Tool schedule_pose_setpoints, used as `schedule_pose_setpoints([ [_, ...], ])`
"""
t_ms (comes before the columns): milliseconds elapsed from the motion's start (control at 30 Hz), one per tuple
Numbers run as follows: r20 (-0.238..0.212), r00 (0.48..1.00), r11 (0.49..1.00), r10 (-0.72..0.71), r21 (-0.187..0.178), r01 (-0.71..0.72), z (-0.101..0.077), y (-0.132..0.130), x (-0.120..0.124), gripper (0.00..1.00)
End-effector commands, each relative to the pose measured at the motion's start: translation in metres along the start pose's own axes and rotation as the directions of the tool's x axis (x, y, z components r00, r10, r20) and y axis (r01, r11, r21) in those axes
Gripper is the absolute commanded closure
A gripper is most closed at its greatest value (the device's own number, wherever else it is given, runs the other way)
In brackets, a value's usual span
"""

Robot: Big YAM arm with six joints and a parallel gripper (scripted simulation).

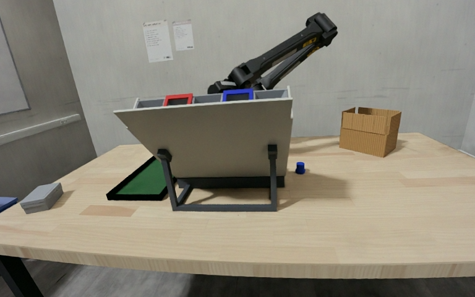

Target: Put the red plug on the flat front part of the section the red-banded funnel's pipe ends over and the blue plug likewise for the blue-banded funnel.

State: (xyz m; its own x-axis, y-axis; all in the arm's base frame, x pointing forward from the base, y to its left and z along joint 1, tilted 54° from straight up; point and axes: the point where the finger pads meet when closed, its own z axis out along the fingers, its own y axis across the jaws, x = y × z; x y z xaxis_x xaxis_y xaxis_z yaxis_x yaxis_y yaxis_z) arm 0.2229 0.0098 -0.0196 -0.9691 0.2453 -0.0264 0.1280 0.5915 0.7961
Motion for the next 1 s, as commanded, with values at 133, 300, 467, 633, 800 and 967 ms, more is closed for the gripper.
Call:
schedule_pose_setpoints([
  [133,-0.04,0.994,0.995,-0.103,-0.022,0.102,-0.0127,-0.0004,-0.0158,0.41],
  [300,-0.047,0.994,0.995,-0.095,-0.02,0.094,-0.0127,-0.0005,-0.0171,0.41],
  [467,-0.053,0.995,0.996,-0.089,-0.019,0.088,-0.0128,-0.0006,-0.0181,0.41],
  [633,-0.053,0.995,0.996,-0.083,-0.02,0.082,-0.0132,-0.0007,-0.0181,0.41],
  [800,-0.052,0.996,0.997,-0.074,-0.022,0.073,-0.0138,-0.0008,-0.0181,0.41],
  [967,-0.052,0.996,0.998,-0.066,-0.023,0.065,-0.0143,-0.001,-0.0181,0.41],
])
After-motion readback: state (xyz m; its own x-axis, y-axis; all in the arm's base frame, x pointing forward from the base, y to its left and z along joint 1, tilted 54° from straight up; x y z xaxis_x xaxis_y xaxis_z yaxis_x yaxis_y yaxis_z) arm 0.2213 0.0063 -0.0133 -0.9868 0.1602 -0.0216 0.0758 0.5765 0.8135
